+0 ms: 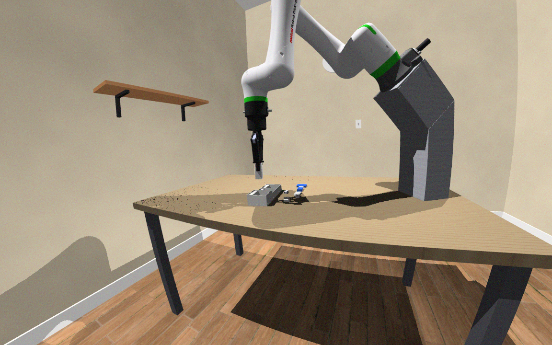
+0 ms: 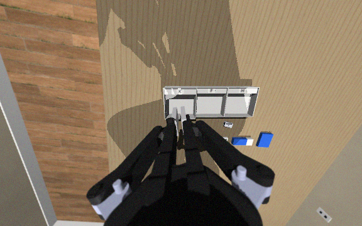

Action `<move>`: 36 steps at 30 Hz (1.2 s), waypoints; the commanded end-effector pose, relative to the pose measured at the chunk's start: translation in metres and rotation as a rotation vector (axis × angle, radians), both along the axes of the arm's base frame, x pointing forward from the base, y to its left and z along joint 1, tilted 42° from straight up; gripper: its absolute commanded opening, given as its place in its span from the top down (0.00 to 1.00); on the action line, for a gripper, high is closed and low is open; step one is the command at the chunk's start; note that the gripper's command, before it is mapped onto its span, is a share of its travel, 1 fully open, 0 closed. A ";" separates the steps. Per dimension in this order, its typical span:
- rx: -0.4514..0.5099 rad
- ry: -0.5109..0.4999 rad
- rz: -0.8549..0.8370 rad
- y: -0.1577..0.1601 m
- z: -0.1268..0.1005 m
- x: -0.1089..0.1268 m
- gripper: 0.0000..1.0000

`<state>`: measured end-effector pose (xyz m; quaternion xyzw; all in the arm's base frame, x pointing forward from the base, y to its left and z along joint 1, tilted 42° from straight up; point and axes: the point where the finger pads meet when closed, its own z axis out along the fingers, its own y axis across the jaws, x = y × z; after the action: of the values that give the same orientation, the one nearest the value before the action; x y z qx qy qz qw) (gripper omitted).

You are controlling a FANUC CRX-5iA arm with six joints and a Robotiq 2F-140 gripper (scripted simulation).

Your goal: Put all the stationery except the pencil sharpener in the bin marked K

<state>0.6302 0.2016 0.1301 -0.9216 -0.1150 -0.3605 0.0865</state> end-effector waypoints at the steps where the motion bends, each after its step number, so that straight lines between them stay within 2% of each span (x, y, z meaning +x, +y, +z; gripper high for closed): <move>1: 0.003 0.027 0.013 -0.008 0.022 -0.018 0.95; 2: 0.003 0.027 0.013 -0.008 0.022 -0.018 0.95; 8: 0.003 0.027 0.013 -0.021 0.059 -0.049 0.95; 21: 0.003 0.027 0.013 -0.021 0.061 -0.051 0.95; 22: 0.035 0.039 -0.023 -0.027 0.055 -0.051 0.77; 34: 0.345 0.163 -0.384 -0.092 -0.021 -0.049 0.77; 36: 0.345 0.163 -0.384 -0.092 -0.021 -0.049 0.77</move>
<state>0.5793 0.1151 0.1175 -0.9277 0.1122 -0.3116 0.1725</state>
